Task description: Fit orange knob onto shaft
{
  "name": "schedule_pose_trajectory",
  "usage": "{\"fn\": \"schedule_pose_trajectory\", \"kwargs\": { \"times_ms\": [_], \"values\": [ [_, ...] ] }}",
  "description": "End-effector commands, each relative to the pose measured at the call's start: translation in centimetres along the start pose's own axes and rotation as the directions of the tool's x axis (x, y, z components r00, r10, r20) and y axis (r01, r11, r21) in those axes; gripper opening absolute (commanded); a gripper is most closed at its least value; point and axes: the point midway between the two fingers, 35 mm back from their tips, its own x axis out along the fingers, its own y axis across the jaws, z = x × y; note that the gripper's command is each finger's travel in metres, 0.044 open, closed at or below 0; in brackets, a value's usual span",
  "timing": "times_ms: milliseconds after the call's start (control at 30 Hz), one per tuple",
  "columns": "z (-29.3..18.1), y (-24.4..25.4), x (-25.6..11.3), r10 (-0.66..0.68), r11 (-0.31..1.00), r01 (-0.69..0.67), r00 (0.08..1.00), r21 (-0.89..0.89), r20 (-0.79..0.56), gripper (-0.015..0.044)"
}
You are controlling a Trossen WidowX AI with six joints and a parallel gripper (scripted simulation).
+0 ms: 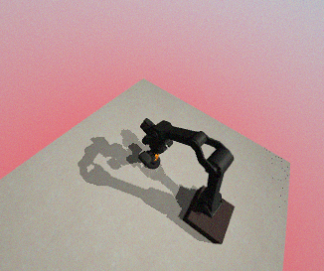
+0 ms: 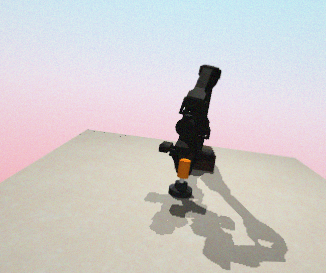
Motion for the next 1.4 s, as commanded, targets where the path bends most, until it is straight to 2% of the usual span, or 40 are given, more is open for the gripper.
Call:
{"fn": "schedule_pose_trajectory", "kwargs": {
  "times_ms": [0, 1100, 1367],
  "values": [
    [0.16, -0.07, -0.03, -0.002, 1.000, 0.002, 1.000, 0.008, 0.005, 0.0000],
    [0.25, -0.05, -0.12, -0.002, 1.000, 0.002, 1.000, 0.008, 0.005, 0.0000],
    [0.24, -0.10, 0.09, -0.002, 0.976, 0.001, 1.000, 0.216, 0.005, 0.0000]
  ]
}}
